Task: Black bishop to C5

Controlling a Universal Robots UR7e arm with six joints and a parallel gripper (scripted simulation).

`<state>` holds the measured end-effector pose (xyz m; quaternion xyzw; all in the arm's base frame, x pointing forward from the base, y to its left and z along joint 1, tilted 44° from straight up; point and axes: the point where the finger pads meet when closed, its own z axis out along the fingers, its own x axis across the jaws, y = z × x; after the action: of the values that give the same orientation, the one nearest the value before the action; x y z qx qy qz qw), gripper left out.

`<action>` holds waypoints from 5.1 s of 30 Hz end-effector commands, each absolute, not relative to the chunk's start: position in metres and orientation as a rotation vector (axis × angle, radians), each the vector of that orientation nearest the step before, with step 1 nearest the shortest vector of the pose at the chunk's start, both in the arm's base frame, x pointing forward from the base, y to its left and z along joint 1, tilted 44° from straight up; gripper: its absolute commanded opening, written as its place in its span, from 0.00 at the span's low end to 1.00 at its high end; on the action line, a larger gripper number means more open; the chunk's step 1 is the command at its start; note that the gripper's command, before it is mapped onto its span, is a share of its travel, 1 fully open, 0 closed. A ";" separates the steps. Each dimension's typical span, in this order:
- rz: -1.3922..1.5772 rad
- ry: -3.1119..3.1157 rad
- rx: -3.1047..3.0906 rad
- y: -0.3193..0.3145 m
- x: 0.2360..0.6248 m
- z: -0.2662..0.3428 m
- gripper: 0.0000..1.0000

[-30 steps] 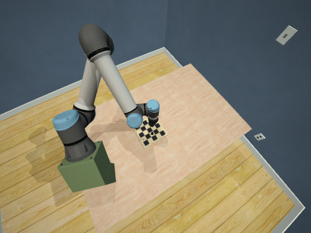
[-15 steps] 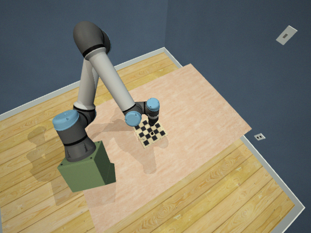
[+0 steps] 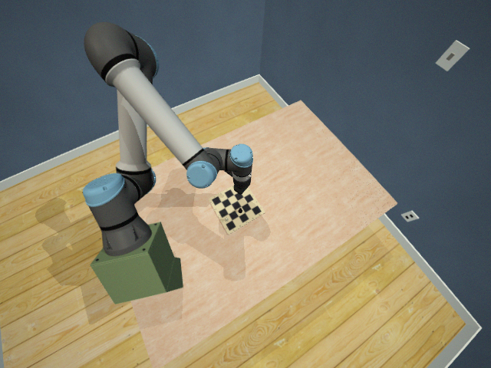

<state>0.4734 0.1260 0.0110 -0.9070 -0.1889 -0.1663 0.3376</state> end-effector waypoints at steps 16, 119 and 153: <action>-0.433 -0.491 -2.364 0.112 0.470 0.025 0.00; -0.272 -0.074 -2.385 0.091 0.465 -0.129 0.00; -0.272 -0.074 -2.385 0.094 0.466 -0.132 0.00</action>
<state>0.4653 0.0945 -0.1321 -0.9259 -0.0289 -0.1050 0.3617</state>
